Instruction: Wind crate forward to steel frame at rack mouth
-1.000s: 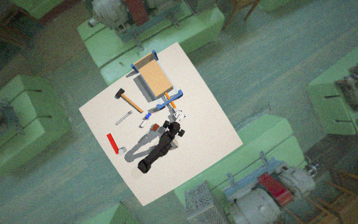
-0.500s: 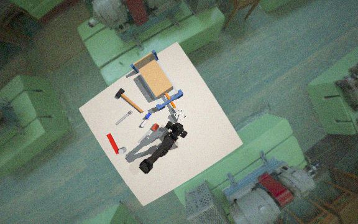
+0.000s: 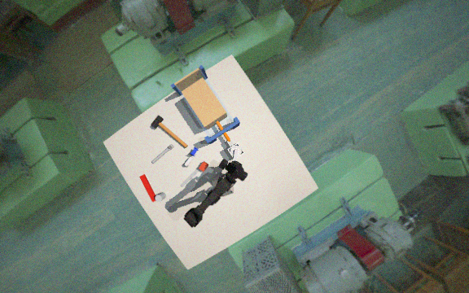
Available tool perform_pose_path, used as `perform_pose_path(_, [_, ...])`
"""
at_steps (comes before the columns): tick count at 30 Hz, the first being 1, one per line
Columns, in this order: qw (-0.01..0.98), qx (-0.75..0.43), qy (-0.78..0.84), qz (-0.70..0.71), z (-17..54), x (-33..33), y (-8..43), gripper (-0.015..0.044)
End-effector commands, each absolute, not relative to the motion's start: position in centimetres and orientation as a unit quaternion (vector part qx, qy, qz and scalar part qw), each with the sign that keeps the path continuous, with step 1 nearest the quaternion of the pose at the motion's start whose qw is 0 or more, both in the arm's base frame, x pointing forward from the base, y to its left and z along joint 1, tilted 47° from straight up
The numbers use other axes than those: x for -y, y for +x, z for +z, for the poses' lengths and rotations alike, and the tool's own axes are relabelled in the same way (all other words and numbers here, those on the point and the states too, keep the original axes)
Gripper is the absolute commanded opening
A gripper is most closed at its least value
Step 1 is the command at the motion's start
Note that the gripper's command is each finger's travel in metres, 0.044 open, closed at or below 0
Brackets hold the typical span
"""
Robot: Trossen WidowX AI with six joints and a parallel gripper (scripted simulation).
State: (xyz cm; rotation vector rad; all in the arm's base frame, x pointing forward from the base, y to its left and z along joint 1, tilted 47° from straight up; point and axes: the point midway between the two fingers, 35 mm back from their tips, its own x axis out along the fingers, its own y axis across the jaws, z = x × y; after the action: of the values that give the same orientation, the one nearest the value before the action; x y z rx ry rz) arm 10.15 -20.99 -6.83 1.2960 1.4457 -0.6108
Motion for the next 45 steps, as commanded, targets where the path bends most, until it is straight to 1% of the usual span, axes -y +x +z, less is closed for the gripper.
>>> perform_pose_path(1, [0.52,-0.614,0.532,-0.265,-7.8,21.6,9.2,0.0])
perform_pose_path(45, [0.52,-0.613,0.531,-0.267,-10.9,24.8,7.6,0.0])
